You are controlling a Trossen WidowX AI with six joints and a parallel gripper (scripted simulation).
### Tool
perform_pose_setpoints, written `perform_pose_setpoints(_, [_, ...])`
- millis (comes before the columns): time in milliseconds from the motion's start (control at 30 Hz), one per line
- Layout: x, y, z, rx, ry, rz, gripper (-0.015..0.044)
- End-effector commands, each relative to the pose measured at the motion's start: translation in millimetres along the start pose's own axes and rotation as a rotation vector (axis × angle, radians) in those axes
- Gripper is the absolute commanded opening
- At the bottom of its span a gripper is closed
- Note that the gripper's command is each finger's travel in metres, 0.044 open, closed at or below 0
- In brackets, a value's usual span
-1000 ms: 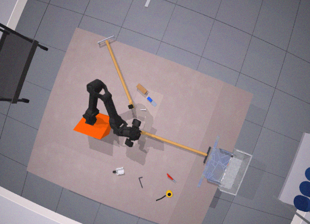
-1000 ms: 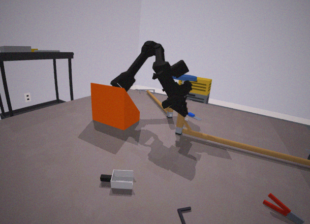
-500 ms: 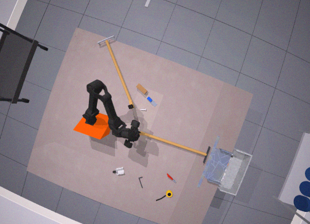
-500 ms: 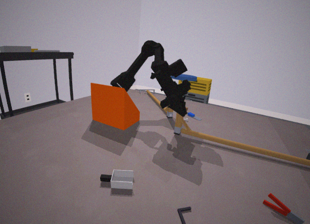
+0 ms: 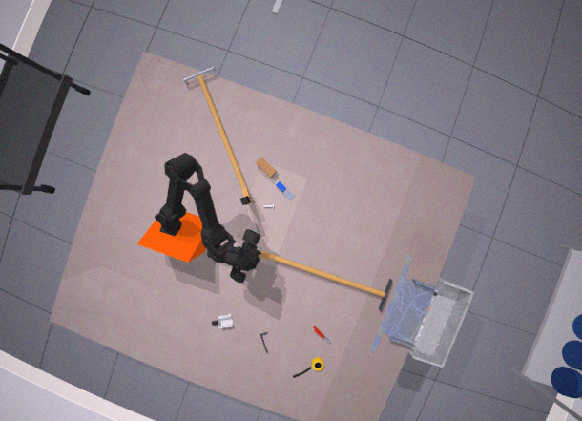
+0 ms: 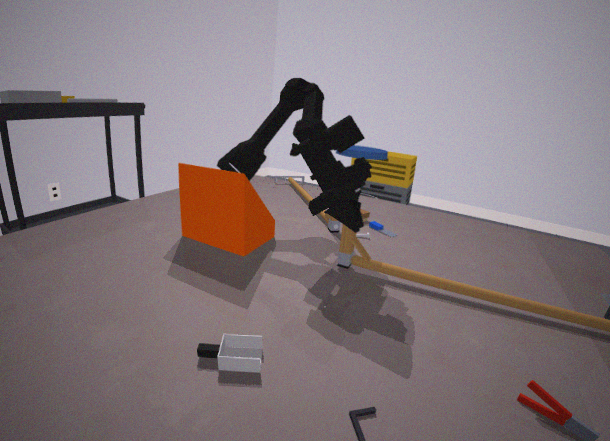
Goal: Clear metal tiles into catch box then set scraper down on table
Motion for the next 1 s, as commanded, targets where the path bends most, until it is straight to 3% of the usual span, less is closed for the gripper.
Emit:
perform_pose_setpoints(0, [-0.6, -7.4, -1.3, 0.009, 0.000, -0.007, 0.0000])
perform_pose_setpoints(967, [13.8, -20.4, 18.4, 0.014, -0.008, -0.012, 0.0000])
Point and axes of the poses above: the point midway between the two fingers, 35 mm back from their tips, its own x axis out along the fingers, its own y axis across the jaws, z = x × y, the point moved 7 cm from there along -x, back along the fingers, and after that the axes turned 4 degrees about x, right-handed, at the moved point
